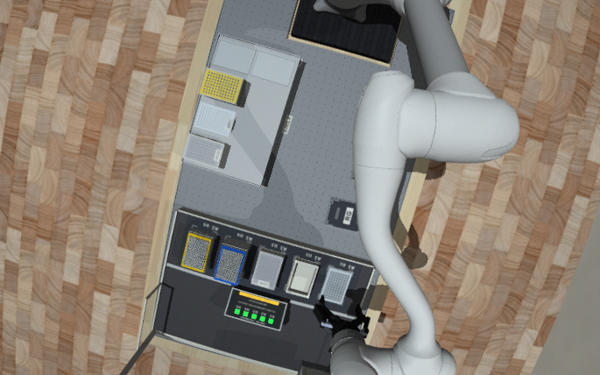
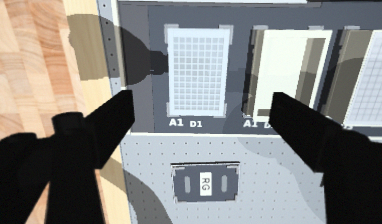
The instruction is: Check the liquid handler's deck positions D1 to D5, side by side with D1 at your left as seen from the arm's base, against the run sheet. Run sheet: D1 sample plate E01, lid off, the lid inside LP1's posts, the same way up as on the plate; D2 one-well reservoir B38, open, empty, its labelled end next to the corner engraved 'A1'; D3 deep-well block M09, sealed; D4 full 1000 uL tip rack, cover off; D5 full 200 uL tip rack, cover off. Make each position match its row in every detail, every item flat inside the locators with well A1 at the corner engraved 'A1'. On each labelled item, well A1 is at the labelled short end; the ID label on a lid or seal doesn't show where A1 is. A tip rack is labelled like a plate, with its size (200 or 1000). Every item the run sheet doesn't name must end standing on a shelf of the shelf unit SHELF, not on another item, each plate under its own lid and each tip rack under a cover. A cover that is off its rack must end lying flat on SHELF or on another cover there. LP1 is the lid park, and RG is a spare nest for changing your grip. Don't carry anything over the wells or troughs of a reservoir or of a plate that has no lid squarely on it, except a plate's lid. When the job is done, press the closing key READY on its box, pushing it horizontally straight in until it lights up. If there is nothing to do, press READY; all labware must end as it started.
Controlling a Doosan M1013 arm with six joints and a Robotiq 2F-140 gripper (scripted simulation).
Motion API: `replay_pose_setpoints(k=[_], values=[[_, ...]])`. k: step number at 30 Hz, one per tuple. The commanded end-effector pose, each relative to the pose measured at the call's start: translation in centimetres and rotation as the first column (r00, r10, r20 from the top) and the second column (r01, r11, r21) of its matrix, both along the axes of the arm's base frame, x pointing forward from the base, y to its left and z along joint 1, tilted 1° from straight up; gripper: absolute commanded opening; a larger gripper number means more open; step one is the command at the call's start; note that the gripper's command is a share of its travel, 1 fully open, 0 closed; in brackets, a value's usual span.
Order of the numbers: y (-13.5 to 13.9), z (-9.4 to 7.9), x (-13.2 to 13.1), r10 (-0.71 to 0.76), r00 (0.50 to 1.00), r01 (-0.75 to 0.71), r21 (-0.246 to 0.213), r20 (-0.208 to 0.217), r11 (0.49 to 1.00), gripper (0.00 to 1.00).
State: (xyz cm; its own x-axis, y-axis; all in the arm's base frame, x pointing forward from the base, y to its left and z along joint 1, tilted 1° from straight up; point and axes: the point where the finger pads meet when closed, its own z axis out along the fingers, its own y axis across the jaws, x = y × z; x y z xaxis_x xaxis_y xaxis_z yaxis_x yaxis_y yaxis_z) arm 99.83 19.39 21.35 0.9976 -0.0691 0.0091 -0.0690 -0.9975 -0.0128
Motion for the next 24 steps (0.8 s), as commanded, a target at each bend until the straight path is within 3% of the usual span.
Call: replay_pose_setpoints(k=[1,24], values=[[-0.1,1.9,0.0,-0.004,1.000,0.004,-0.007,0.006,1.000,0.79],[-0.2,8.1,0.0,-0.005,1.000,0.005,-0.007,0.002,1.000,0.79]])
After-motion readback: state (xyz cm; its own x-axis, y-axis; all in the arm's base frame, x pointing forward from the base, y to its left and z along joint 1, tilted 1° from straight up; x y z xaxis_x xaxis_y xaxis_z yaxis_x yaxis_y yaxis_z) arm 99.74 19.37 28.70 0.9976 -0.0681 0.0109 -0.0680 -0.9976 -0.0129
